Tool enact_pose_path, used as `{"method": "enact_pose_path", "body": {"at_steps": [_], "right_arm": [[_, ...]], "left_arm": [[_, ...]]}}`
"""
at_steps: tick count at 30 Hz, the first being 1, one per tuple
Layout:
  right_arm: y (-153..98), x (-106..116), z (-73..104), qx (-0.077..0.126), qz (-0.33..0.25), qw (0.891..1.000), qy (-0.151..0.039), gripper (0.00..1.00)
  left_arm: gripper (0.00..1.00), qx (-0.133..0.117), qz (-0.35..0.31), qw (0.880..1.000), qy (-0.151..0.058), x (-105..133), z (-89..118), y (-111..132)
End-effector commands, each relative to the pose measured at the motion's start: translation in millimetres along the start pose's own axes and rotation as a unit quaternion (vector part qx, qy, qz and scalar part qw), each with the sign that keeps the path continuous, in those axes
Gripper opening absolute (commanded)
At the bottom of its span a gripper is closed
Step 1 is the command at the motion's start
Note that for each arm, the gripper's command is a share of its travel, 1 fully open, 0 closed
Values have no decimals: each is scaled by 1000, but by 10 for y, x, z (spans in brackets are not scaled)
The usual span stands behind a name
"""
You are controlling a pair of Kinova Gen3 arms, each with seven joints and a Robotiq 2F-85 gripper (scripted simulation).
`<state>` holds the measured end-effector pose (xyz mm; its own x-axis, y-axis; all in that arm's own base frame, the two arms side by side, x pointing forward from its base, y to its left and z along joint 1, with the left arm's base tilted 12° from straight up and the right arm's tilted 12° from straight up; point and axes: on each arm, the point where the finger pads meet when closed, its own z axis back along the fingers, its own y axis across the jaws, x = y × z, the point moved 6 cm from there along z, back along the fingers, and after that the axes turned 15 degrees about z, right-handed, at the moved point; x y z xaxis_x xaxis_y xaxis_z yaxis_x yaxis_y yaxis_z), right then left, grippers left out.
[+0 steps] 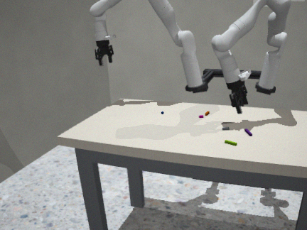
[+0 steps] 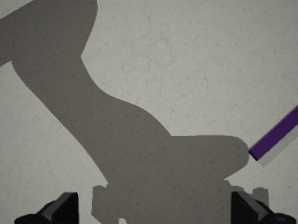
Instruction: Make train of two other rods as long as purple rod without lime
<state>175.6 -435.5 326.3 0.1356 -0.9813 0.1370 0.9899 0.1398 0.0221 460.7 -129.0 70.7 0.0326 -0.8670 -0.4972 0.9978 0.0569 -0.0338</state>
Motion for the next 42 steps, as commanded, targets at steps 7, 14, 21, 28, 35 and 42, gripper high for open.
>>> {"method": "enact_pose_path", "body": {"at_steps": [7, 14, 21, 28, 35, 42], "right_arm": [[-414, 55, 64, 0, 5, 1000, -9, 1000], [-690, 59, 101, -2, 12, 1000, -13, 1000], [-926, 49, 135, -5, 19, 1000, -16, 1000], [-1191, 23, 176, -9, 27, 999, -20, 1000], [-1398, -9, 209, -13, 33, 999, -23, 1000], [-1667, -65, 255, -19, 41, 999, -27, 1000]], "left_arm": [[1000, 4, -2, 1000, -2, 27, 5, 14], [1000, 4, -2, 1000, -2, 27, 5, 14], [1000, 4, -2, 1000, -2, 27, 5, 14], [1000, 4, -2, 1000, -2, 27, 5, 14], [1000, 4, -2, 1000, -2, 27, 5, 14], [1000, 4, -2, 1000, -2, 27, 5, 14]]}}
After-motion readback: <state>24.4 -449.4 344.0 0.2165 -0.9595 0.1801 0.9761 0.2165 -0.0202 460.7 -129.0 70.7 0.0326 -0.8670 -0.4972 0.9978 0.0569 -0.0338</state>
